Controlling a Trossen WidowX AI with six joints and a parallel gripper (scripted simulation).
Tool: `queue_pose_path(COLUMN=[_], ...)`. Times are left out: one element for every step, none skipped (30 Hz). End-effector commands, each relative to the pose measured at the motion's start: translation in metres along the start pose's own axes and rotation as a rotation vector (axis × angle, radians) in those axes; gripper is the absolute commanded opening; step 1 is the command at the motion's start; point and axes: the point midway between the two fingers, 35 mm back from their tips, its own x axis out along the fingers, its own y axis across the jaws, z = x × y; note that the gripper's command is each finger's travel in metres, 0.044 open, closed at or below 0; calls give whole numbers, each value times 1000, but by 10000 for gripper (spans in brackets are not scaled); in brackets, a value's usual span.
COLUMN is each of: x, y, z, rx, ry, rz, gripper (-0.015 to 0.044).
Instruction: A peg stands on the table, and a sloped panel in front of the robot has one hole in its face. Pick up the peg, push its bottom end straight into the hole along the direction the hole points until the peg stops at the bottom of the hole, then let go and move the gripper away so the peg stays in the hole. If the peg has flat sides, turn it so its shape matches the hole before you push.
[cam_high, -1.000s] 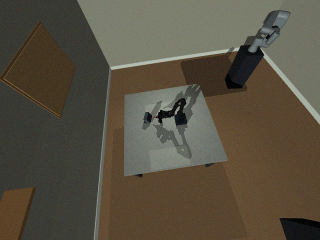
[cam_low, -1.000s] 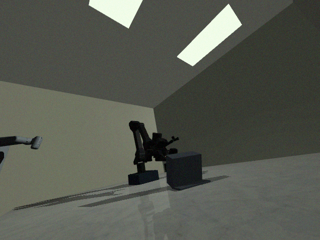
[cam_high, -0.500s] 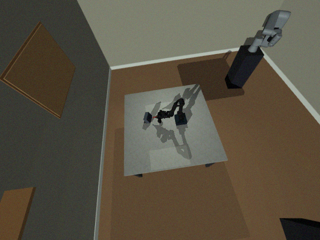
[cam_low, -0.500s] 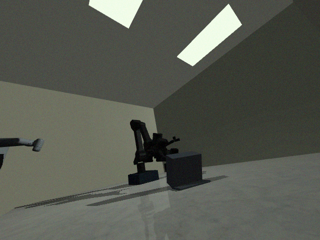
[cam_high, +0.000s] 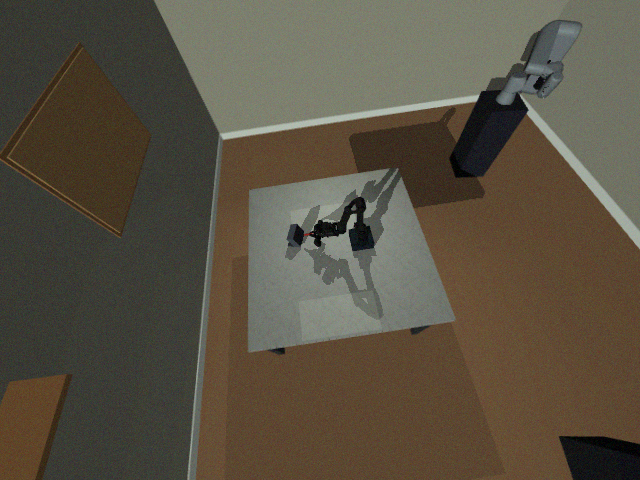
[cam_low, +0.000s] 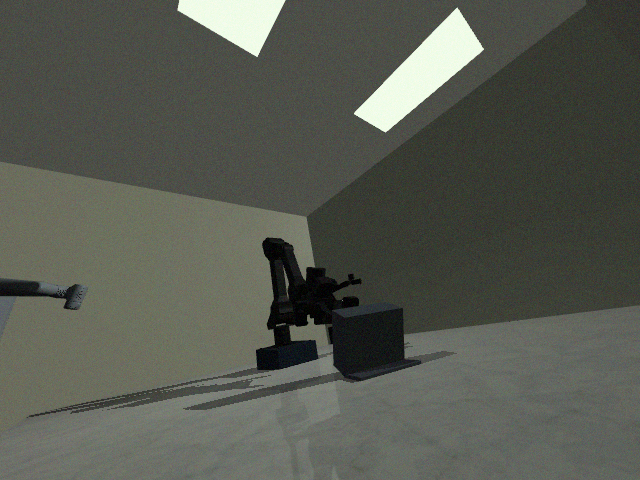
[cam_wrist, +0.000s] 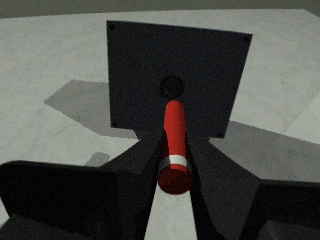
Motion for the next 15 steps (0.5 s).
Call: queue_pose_path(x=[3,4,4,5,6,6,7,7,8,9,9,9,9,10,10], y=[1,1,1,1,1,1,1,1,1,1,1,1,1,1,1], z=[2,2,2,2,2,2,2,2,2,2,2,2,2,2,2], rx=[12,13,15,16,17,19,20,22,23,25,24,24,24,24,23], ry=[-12,-13,-15,-16,-18,-19,-20,-22,-23,-25,-25,-25,-26,-27,-28], rz=[4,4,4,4,5,5,5,5,6,6,6,6,6,6,7], gripper=[0,0,0,0,0,0,0,0,0,0,0,0,0,0,0])
